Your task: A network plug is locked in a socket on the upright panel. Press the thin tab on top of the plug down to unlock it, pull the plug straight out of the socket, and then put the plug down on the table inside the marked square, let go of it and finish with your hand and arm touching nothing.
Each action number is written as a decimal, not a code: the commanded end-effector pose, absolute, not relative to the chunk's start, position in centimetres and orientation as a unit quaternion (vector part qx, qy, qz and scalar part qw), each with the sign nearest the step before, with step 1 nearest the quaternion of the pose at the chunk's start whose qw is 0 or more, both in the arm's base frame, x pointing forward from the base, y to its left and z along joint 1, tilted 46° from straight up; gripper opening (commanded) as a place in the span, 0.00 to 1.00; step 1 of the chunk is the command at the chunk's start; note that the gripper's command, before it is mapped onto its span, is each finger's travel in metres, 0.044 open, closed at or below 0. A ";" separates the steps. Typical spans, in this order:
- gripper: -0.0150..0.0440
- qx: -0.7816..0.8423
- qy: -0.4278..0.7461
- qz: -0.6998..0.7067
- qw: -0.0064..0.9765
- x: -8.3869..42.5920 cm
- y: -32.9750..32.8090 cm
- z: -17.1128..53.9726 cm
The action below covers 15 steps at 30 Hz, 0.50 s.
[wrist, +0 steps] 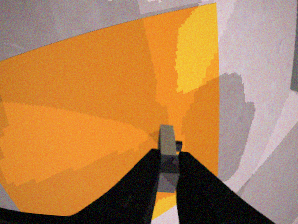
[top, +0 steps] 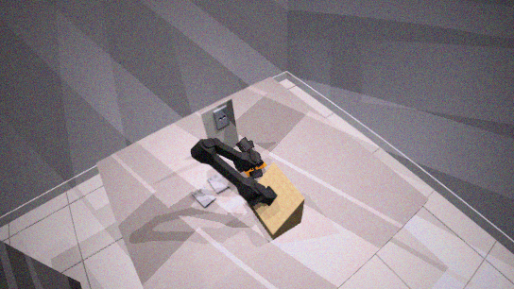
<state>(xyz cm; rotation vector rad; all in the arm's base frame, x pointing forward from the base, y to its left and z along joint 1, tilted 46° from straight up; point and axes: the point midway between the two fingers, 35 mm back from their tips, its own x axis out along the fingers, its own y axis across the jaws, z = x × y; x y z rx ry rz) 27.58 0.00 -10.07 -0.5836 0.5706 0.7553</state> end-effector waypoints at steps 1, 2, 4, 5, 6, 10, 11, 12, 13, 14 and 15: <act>0.25 -0.277 0.271 0.359 0.849 27.6 0.0 -10.1; 0.25 -0.277 0.271 0.359 0.849 27.6 0.0 -10.1; 0.30 -0.277 0.271 0.359 0.849 27.6 0.0 -10.1; 0.34 -0.277 0.271 0.359 0.849 27.6 0.0 -10.1; 0.39 -0.277 0.271 0.359 0.849 27.6 0.0 -10.1; 0.52 -0.277 0.271 0.359 0.849 27.6 0.0 -10.1; 0.52 -0.277 0.271 0.359 0.849 27.6 0.0 -10.1; 0.52 -0.277 0.271 0.359 0.849 27.6 0.0 -10.1; 0.52 -0.277 0.271 0.359 0.849 27.6 0.0 -10.1; 0.52 -0.277 0.271 0.359 0.849 27.6 0.0 -10.1; 0.52 -0.277 0.271 0.359 0.849 27.5 -0.1 -10.0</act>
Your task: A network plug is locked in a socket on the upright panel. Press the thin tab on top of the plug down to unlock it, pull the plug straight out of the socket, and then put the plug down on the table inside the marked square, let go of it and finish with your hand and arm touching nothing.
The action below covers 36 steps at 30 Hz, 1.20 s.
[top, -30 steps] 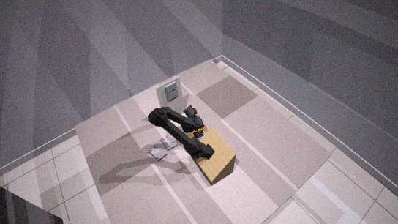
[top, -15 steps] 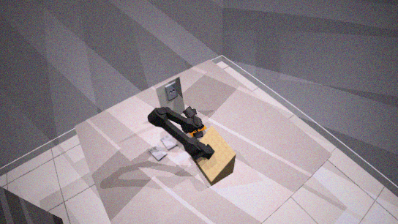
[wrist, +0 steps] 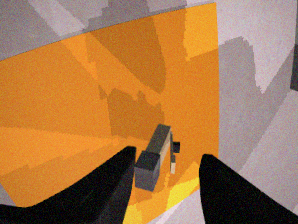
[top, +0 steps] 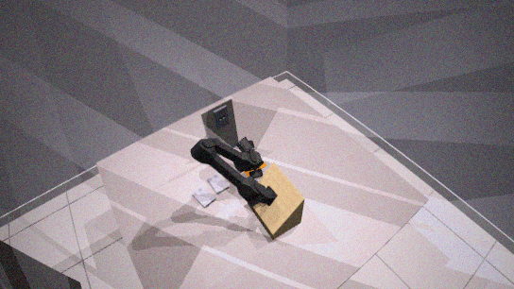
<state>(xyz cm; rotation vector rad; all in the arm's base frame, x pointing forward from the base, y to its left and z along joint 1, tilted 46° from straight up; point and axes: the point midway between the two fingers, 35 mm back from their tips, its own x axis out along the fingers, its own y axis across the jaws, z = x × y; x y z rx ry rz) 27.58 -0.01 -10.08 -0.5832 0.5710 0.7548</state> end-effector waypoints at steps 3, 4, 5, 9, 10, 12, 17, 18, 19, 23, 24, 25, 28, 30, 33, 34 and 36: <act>0.52 -0.277 0.271 0.358 0.849 27.4 -0.2 -9.9; 0.52 -0.277 0.272 0.358 0.849 27.3 -0.3 -9.8; 0.52 -0.277 0.272 0.358 0.849 27.3 -0.4 -9.8; 0.52 -0.277 0.273 0.358 0.849 27.0 -0.6 -9.5; 0.52 -0.277 0.273 0.358 0.849 27.0 -0.7 -9.5; 0.52 -0.277 0.273 0.358 0.849 26.8 -0.8 -9.4; 0.52 -0.277 0.274 0.358 0.849 26.5 -1.1 -9.1; 0.52 -0.277 0.274 0.358 0.849 26.5 -1.1 -9.0; 0.52 -0.277 0.274 0.358 0.849 26.4 -1.2 -9.0; 0.52 -0.277 0.274 0.358 0.849 26.1 -1.4 -8.7; 0.52 -0.277 0.274 0.358 0.849 26.1 -1.5 -8.7; 0.52 -0.277 0.274 0.358 0.849 26.0 -1.5 -8.6; 0.52 -0.276 0.275 0.357 0.849 25.8 -1.7 -8.4; 0.52 -0.276 0.275 0.357 0.849 25.8 -1.7 -8.4; 0.52 -0.277 0.275 0.357 0.848 25.8 -2.0 -8.3; 0.52 -0.277 0.276 0.357 0.848 25.9 -2.0 -8.2; 0.52 -0.277 0.276 0.358 0.848 25.9 -2.2 -8.1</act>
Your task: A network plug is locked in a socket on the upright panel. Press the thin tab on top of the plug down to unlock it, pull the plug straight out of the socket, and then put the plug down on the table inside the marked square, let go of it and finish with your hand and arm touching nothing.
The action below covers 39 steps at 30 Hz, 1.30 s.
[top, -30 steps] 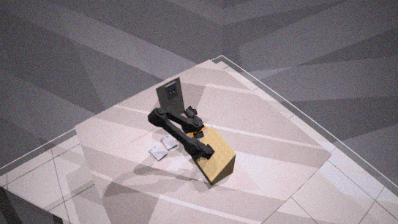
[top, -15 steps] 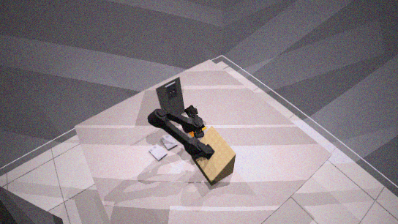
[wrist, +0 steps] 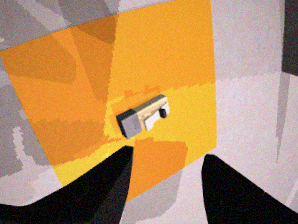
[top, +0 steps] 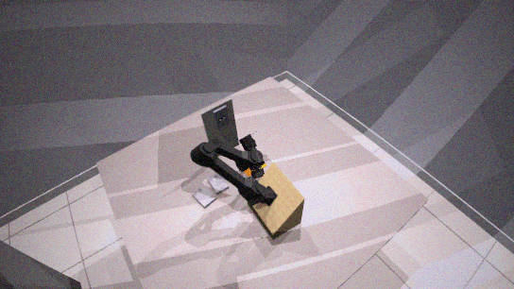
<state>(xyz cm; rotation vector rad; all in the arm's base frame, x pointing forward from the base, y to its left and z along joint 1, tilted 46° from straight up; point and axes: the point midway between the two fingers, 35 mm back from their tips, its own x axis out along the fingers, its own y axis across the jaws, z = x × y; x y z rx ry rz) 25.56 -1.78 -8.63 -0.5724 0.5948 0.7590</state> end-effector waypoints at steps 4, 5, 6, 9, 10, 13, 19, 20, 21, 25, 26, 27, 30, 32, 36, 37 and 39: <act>0.52 -0.278 0.277 0.358 0.848 25.9 -2.6 -7.9; 0.52 -0.278 0.277 0.358 0.848 25.9 -2.6 -7.9; 0.52 -0.278 0.277 0.358 0.848 25.9 -2.7 -7.8; 0.52 -0.278 0.277 0.358 0.847 25.9 -3.0 -7.6; 0.52 -0.278 0.277 0.358 0.847 25.9 -3.1 -7.6; 0.52 -0.278 0.278 0.358 0.847 26.0 -3.3 -7.4; 0.52 -0.279 0.278 0.358 0.847 26.0 -3.8 -7.0; 0.52 -0.279 0.278 0.358 0.847 26.0 -3.9 -6.9; 0.52 -0.279 0.278 0.358 0.847 26.0 -4.0 -6.9; 0.52 -0.279 0.279 0.358 0.846 25.9 -4.3 -6.6; 0.52 -0.279 0.279 0.358 0.846 25.9 -4.4 -6.5; 0.52 -0.279 0.279 0.358 0.846 25.9 -4.5 -6.4; 0.52 -0.279 0.279 0.358 0.846 25.9 -4.7 -6.2; 0.52 -0.279 0.279 0.358 0.846 25.9 -4.9 -6.1; 0.52 -0.279 0.279 0.358 0.846 25.8 -5.2 -5.7; 0.52 -0.279 0.279 0.358 0.846 25.8 -5.3 -5.6; 0.52 -0.279 0.279 0.358 0.846 25.8 -5.5 -5.5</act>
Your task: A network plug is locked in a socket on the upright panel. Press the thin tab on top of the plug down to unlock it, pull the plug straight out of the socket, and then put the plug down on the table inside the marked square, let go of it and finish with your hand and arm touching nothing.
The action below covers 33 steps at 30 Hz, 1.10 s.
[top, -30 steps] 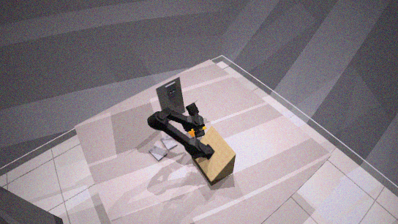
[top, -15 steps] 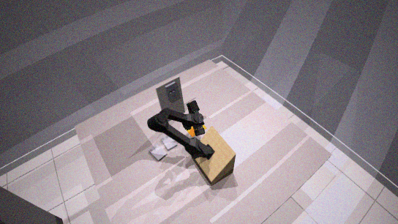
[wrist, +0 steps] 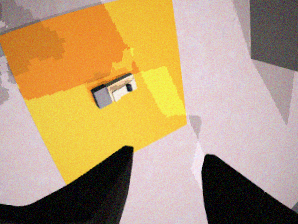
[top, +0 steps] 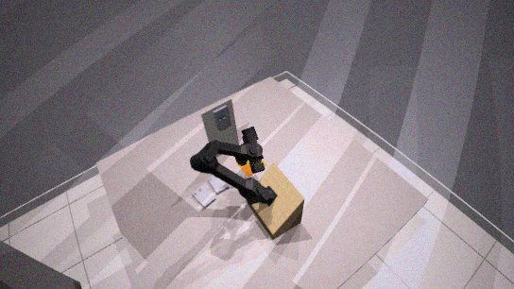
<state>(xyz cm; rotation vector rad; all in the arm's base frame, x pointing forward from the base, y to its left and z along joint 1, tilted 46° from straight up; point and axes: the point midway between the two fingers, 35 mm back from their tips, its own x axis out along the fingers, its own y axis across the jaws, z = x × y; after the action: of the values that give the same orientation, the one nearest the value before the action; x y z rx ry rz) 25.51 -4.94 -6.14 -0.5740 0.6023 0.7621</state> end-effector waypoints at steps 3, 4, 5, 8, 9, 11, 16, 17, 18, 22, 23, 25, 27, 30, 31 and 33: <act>0.52 -0.279 0.279 0.358 0.847 25.8 -5.7 -5.2; 0.52 -0.279 0.279 0.358 0.847 25.7 -5.8 -5.1; 0.52 -0.279 0.279 0.358 0.847 25.7 -5.9 -5.0; 0.52 -0.279 0.278 0.358 0.847 25.7 -6.1 -4.8; 0.52 -0.279 0.278 0.358 0.847 25.6 -6.2 -4.7; 0.52 -0.279 0.278 0.358 0.847 25.6 -6.3 -4.5; 0.52 -0.278 0.278 0.357 0.847 25.5 -6.7 -4.0; 0.52 -0.278 0.278 0.357 0.847 25.5 -6.8 -3.9; 0.52 -0.278 0.277 0.357 0.847 25.4 -6.8 -3.8; 0.52 -0.278 0.277 0.357 0.848 25.3 -7.1 -3.4; 0.52 -0.278 0.277 0.357 0.848 25.3 -7.2 -3.3; 0.52 -0.278 0.277 0.357 0.848 25.2 -7.3 -3.1; 0.52 -0.278 0.276 0.357 0.848 25.2 -7.4 -2.9; 0.52 -0.278 0.276 0.356 0.848 25.1 -7.6 -2.6; 0.52 -0.278 0.276 0.356 0.849 25.0 -7.7 -2.5; 0.52 -0.271 0.282 0.360 0.847 24.9 -7.4 -3.1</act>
<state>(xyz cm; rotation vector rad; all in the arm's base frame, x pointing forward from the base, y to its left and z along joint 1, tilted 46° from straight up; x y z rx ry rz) 24.87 -7.30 -3.17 -0.5710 0.5944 0.7583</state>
